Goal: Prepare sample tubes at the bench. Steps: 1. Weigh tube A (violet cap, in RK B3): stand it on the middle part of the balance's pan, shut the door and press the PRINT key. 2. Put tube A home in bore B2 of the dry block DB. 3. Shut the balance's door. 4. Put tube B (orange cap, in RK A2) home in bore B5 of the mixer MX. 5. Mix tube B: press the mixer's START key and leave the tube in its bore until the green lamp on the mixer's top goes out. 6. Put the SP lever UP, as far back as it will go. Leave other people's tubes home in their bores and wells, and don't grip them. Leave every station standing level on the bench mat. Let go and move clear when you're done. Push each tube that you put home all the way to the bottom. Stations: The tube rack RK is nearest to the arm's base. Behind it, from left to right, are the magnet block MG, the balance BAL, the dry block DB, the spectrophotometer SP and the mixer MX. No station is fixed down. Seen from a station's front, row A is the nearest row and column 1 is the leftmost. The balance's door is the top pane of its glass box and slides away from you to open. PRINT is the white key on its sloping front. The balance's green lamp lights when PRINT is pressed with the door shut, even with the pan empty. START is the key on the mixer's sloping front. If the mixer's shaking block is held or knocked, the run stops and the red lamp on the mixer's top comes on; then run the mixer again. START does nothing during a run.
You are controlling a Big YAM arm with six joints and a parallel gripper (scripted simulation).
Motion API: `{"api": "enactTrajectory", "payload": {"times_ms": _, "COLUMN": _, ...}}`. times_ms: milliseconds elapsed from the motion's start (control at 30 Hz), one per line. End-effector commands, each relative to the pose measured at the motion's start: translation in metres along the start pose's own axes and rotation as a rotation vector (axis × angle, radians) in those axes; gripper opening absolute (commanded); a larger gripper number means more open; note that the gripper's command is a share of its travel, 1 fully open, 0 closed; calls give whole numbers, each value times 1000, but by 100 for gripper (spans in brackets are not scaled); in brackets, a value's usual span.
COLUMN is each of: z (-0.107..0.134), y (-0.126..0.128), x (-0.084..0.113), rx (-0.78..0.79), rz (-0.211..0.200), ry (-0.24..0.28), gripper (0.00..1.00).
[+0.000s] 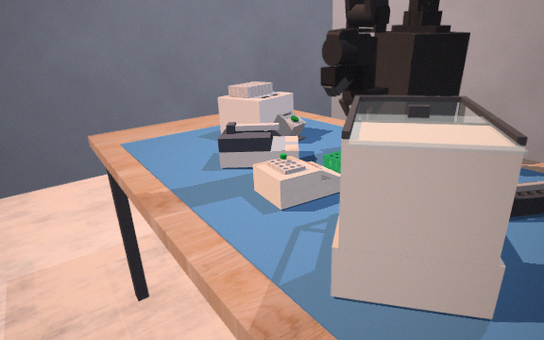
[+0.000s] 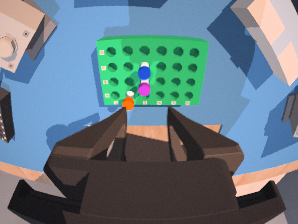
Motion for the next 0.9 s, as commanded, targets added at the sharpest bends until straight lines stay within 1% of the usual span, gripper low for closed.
{"api": "enactTrajectory", "payload": {"times_ms": 0, "z": 6, "y": 3, "x": 2, "rx": -1, "rz": 1, "ry": 8, "gripper": 36}}
{"api": "enactTrajectory", "payload": {"times_ms": 200, "z": 6, "y": 4, "x": 5, "rx": 0, "rz": 1, "ry": 3, "gripper": 36}}
{"api": "enactTrajectory", "payload": {"times_ms": 867, "z": 8, "y": 4, "x": 4, "rx": -2, "rz": 2, "ry": 9, "gripper": 36}}
Point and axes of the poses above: the point where the finger pads meet when closed, its own x axis back along the fingers, its own y axis across the jaws, z = x × y, the point moved 3 cm from there along x, back along the fingers, and after that the axes turned 1 degree about x, right-handed, at the moved point
